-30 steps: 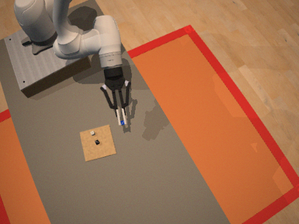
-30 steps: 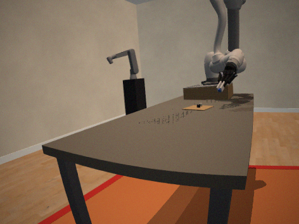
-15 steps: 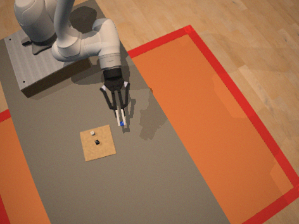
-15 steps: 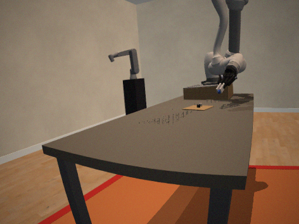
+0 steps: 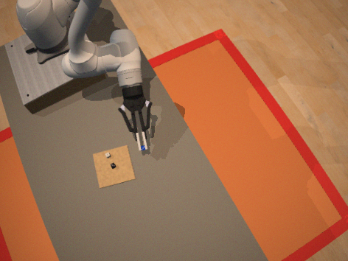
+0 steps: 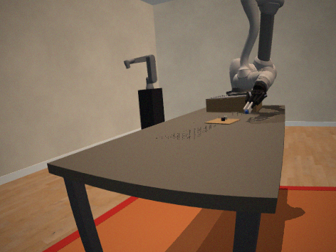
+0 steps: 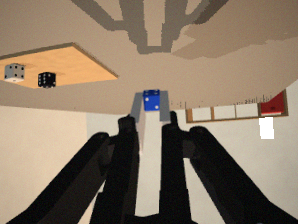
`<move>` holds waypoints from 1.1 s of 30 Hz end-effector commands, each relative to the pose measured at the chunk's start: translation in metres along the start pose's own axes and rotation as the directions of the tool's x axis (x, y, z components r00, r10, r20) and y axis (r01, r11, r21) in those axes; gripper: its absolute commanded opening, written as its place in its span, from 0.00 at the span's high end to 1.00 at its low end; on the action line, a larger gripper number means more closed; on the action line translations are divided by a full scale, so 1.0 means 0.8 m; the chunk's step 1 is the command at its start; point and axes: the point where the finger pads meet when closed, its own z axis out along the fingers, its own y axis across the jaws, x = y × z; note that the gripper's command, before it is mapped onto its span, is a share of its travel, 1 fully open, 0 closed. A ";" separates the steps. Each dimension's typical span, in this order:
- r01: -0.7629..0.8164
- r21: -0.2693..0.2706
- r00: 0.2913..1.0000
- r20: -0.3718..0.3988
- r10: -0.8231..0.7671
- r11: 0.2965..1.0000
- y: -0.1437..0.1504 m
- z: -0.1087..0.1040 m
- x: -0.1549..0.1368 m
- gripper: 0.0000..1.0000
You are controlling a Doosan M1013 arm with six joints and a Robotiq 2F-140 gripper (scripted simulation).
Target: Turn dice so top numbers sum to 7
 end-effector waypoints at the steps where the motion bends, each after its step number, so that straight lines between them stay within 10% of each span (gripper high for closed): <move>1: 0.000 0.000 1.000 0.001 0.000 1.000 0.000 0.007 0.012 0.93; 33: 0.000 0.000 1.000 0.001 0.000 1.000 0.000 0.016 0.030 0.93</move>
